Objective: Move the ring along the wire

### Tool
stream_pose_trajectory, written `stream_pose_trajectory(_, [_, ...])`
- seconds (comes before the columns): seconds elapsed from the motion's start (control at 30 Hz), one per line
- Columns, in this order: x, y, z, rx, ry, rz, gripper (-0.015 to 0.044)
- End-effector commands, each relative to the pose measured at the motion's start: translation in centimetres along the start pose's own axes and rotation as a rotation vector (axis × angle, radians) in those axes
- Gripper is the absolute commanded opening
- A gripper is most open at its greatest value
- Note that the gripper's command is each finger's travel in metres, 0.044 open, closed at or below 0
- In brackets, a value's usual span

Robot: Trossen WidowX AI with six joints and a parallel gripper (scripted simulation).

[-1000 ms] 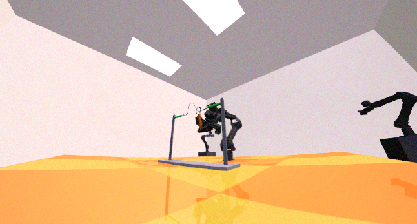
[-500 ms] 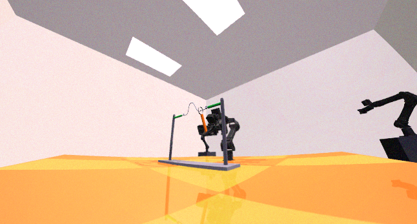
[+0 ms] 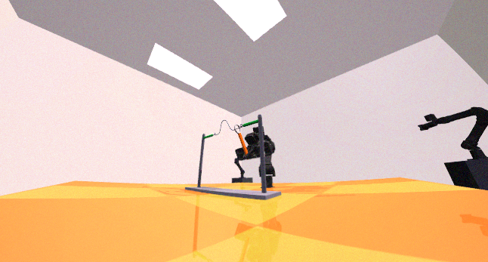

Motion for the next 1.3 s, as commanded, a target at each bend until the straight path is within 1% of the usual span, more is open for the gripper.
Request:
stream_pose_trajectory(0.0, [0.1,0.2,0.5,-0.015,-0.010,-0.007,-0.0150])
stream_pose_trajectory(0.63, [-0.1,0.4,2.2,0.022,-0.081,-0.013,-0.0150])
stream_pose_trajectory(1.27, [-0.7,0.3,3.8,0.038,-0.103,-0.016,-0.0150])
Point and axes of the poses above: the point midway between the two fingers, 35 mm back from their tips, its own x axis back along the fingers, its own z axis across the jaws, y = z × x, the point moved 2 cm from there along x, back along the fingers, and after that the axes turned 2 degrees about -x, right-handed, at the moved point
